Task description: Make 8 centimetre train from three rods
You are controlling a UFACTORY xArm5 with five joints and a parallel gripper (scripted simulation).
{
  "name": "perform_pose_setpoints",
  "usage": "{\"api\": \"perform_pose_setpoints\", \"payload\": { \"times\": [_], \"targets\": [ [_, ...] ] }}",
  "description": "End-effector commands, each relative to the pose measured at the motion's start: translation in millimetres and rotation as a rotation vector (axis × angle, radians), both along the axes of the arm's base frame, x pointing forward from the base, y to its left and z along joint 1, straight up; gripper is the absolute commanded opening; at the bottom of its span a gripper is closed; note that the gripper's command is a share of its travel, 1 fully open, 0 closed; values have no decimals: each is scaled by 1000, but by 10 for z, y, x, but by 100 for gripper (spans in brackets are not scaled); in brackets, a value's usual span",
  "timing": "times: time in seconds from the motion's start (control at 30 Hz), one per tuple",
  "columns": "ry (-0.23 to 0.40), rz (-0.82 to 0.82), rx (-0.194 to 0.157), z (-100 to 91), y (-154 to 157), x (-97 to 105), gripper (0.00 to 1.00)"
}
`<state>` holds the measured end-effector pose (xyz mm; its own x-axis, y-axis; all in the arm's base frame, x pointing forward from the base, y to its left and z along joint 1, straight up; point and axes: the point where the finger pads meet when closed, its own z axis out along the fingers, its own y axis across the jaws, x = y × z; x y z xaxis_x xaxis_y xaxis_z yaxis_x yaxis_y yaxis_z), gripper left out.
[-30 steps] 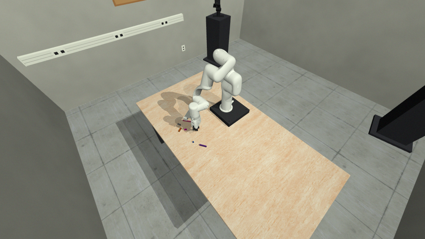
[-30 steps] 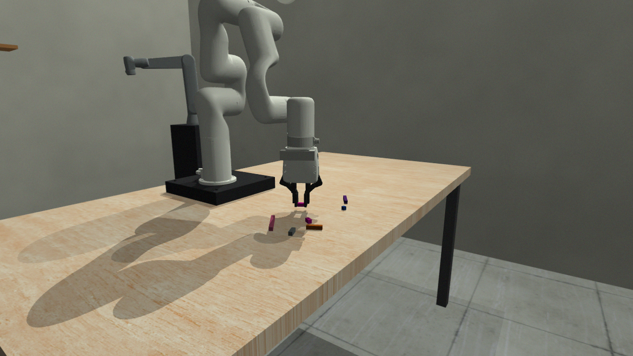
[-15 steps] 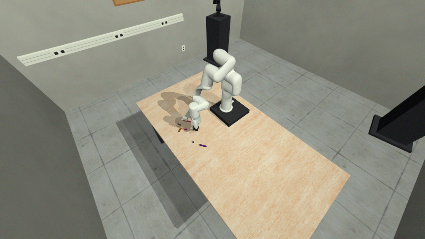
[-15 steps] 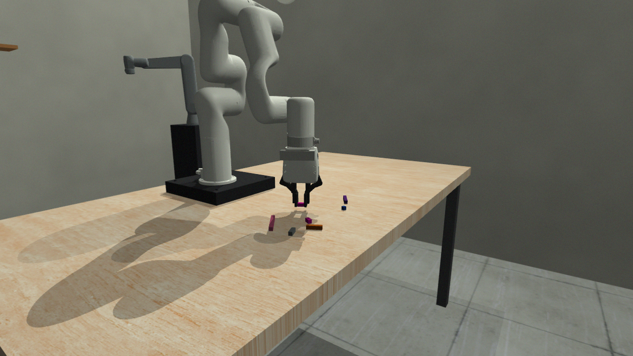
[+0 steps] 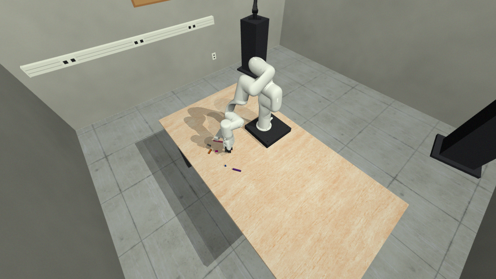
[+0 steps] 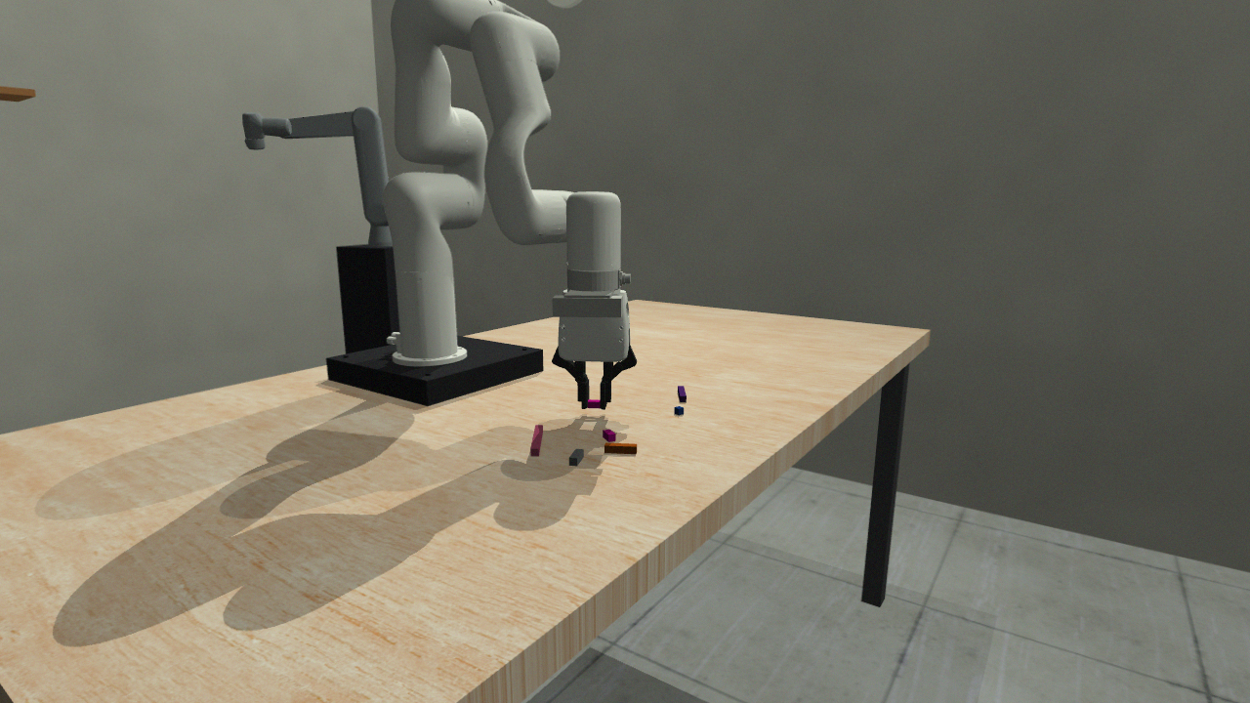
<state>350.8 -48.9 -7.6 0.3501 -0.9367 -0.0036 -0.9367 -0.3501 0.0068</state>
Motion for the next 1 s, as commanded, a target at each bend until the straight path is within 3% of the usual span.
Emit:
{"api": "perform_pose_setpoints", "payload": {
  "times": [0.0, 0.97],
  "targets": [
    [-3, 0, 0, -2, -2, 12, 15],
    [-3, 0, 0, -111, -1, 10, 15]
  ]
}}
